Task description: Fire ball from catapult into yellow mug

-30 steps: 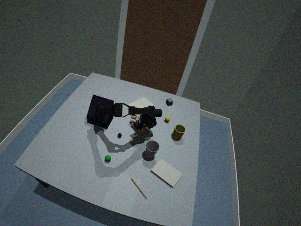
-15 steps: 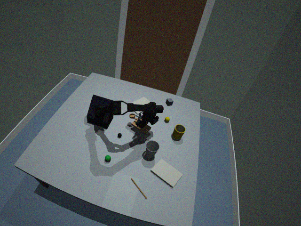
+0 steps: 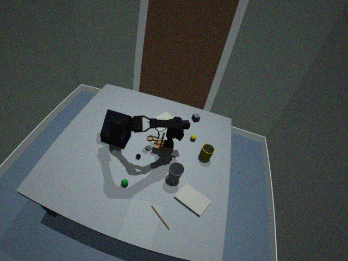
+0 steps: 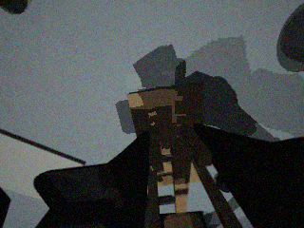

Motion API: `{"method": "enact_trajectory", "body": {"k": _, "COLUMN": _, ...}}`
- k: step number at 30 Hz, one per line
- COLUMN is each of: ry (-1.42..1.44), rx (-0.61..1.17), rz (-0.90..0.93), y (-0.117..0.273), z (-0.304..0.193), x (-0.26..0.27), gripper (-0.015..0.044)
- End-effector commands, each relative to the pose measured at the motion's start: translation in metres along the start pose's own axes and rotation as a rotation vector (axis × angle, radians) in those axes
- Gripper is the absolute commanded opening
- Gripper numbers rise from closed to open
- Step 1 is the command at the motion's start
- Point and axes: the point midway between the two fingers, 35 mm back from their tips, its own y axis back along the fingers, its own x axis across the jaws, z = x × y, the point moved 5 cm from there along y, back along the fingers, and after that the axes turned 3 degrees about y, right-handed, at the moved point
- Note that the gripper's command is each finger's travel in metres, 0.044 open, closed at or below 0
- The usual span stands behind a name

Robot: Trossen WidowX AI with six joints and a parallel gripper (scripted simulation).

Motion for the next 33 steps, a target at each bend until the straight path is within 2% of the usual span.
{"method": "enact_trajectory", "body": {"k": 1, "ry": 0.048, "rx": -0.008, "rz": 0.006, "y": 0.004, "z": 0.002, "x": 0.005, "gripper": 0.0}}
{"method": "enact_trajectory", "body": {"k": 33, "ry": 0.048, "rx": -0.008, "rz": 0.004, "y": -0.041, "z": 0.003, "x": 0.007, "gripper": 0.0}}
